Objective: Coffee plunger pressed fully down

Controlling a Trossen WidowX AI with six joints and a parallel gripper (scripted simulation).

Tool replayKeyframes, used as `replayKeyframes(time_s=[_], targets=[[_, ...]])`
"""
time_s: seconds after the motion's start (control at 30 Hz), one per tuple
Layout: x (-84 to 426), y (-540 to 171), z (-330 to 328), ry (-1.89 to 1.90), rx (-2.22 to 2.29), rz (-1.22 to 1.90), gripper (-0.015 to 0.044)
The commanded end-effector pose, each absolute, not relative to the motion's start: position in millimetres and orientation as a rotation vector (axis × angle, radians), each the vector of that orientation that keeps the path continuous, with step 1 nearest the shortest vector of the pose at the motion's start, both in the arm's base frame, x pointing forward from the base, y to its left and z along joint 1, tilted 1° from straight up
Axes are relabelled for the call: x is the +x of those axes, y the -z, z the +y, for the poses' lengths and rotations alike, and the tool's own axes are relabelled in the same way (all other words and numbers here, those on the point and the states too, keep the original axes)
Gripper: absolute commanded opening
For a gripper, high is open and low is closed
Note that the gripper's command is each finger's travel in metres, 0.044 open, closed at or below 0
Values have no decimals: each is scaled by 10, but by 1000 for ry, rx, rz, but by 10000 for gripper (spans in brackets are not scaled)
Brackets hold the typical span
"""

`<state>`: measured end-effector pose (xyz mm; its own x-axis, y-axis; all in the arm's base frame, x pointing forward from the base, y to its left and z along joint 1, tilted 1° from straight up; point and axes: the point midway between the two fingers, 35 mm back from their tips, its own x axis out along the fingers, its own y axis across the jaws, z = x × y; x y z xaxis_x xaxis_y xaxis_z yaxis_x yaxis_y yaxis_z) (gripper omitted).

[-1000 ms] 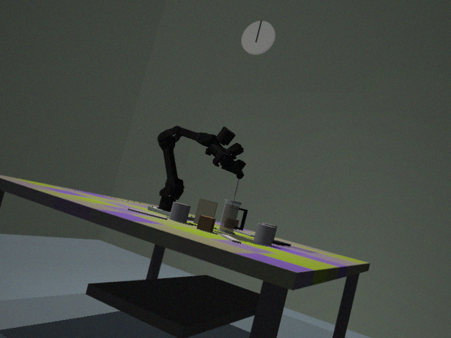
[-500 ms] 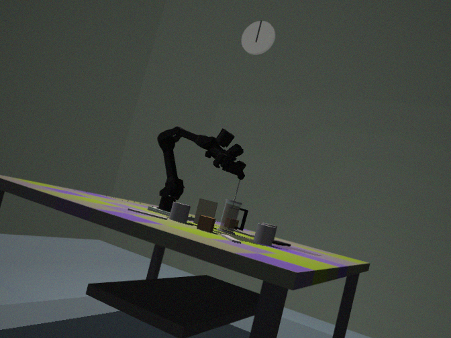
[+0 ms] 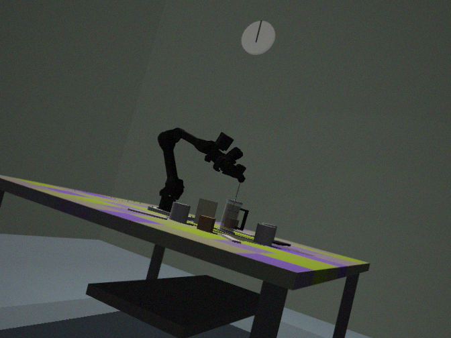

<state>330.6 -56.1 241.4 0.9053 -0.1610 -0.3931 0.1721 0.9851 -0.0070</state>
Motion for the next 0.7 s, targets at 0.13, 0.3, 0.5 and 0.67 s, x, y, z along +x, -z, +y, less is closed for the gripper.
replayKeyframes(time_s=[0.13,0.3,0.5,0.67], targets=[[3304,-2034,-562,171,35,475,111],[3316,-1952,-565,171,35,475,111],[3334,-1855,-570,171,35,475,111],[3357,-1778,-576,171,35,475,111]])
